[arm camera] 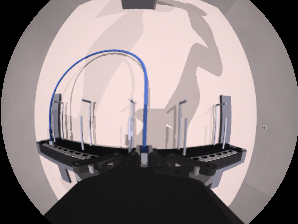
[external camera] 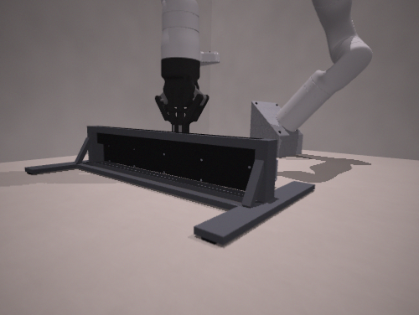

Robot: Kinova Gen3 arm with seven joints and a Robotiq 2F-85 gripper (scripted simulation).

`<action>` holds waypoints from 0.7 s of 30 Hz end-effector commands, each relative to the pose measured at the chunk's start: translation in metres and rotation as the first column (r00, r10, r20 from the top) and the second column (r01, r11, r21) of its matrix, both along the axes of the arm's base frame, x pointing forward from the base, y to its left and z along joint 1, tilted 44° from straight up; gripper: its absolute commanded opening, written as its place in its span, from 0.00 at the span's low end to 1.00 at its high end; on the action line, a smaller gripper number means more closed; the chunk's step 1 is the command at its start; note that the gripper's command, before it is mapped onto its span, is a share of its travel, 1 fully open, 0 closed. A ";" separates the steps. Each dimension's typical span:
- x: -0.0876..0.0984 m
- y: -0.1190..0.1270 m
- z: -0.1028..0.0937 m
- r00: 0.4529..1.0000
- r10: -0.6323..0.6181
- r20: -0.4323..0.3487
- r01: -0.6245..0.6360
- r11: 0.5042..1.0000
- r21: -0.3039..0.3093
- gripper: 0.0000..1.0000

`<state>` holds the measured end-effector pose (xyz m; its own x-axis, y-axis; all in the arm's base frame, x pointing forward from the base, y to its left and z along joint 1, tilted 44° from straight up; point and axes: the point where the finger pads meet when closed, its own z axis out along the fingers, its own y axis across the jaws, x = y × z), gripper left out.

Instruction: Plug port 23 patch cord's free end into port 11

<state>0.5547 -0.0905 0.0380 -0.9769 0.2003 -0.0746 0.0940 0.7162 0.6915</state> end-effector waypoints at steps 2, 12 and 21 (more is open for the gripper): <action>0.001 -0.002 0.001 1.000 -0.003 0.002 0.003 1.000 -0.002 0.00; 0.002 -0.002 0.001 1.000 -0.003 0.003 0.003 1.000 -0.002 0.00; 0.003 -0.002 0.001 1.000 -0.003 0.003 0.003 1.000 -0.002 0.00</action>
<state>0.5549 -0.0905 0.0379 -0.9774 0.1987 -0.0721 0.0945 0.7158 0.6919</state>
